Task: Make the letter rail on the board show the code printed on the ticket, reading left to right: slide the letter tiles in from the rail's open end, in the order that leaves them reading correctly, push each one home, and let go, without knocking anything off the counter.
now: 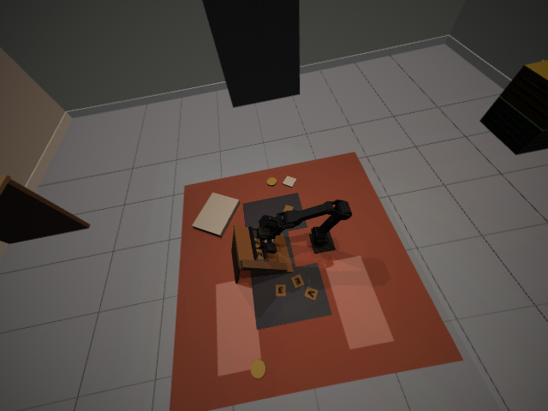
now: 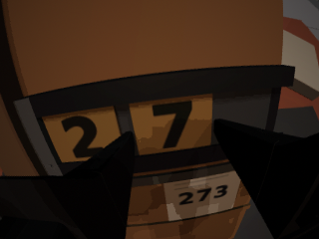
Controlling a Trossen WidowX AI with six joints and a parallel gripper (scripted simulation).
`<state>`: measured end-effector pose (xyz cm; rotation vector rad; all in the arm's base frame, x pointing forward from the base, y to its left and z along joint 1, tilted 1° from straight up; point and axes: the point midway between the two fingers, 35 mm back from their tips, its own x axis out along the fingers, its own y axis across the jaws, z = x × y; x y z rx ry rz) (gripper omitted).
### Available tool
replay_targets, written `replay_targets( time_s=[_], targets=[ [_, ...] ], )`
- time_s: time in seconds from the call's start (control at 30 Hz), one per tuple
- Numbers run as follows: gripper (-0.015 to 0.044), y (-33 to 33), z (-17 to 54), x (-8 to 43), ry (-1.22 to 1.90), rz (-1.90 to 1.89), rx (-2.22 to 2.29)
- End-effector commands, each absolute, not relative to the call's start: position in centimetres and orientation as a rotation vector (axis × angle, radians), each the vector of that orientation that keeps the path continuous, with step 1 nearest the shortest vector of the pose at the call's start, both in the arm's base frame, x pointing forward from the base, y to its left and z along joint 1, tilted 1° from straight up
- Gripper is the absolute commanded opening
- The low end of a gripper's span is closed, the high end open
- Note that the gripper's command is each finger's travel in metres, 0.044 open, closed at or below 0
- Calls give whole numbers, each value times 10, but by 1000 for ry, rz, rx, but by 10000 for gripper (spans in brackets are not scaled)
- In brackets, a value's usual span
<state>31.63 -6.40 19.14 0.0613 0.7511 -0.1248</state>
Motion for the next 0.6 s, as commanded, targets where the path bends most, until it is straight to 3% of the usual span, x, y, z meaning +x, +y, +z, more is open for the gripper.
replay_targets(
  time_s=[0.0, 0.57],
  targets=[
    [295, -64, 198, 314, 739, -131, 62],
    [295, -63, 203, 307, 740, -131, 63]
  ],
)
